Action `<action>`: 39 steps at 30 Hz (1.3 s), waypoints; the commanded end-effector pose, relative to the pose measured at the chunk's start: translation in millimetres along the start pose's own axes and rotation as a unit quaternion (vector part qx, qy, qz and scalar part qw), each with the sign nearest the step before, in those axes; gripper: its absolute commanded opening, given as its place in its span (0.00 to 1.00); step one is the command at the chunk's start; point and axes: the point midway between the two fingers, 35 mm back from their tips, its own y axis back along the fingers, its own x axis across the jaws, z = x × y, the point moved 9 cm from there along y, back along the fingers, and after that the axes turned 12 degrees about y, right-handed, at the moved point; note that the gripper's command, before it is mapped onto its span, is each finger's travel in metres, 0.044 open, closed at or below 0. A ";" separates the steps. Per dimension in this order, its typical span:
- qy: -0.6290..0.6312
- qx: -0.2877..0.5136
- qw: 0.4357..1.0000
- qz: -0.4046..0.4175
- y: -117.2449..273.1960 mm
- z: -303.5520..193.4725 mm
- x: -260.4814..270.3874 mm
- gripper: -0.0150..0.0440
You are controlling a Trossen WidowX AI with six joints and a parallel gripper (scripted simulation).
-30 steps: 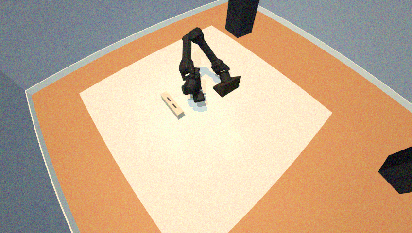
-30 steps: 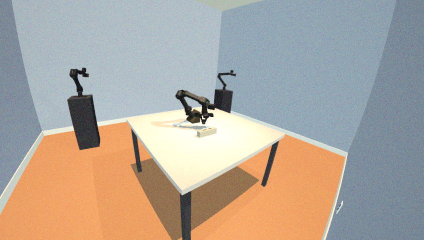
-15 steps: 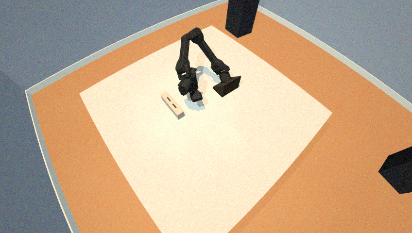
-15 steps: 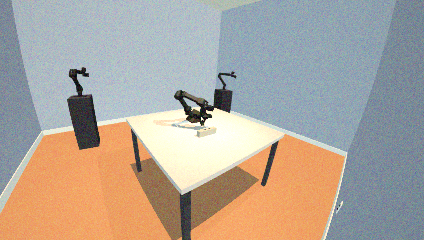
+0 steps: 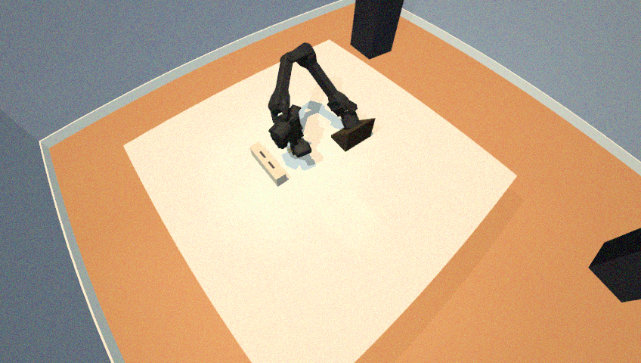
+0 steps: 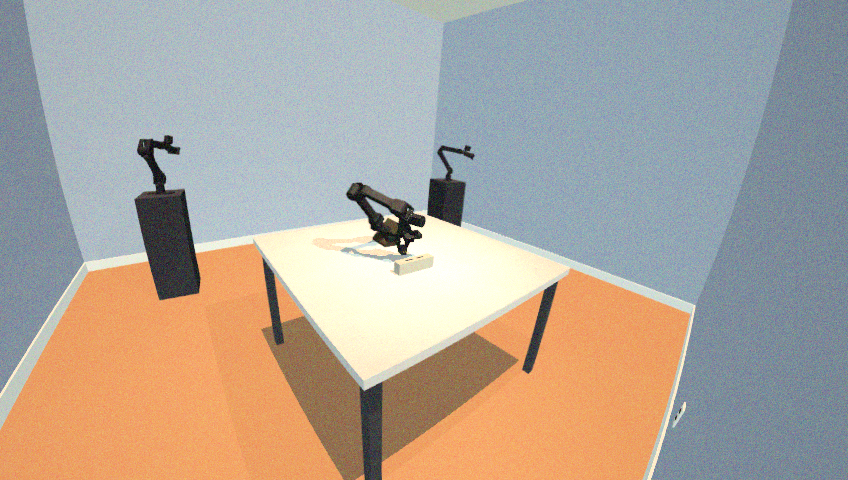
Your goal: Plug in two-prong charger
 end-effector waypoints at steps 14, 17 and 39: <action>0.067 -0.001 0.998 -0.010 -10.7 9.0 -29.6 0.25; 0.078 0.000 0.997 -0.011 -12.7 10.1 -34.7 0.25; 0.099 0.002 0.995 -0.015 -14.3 29.8 -43.4 0.25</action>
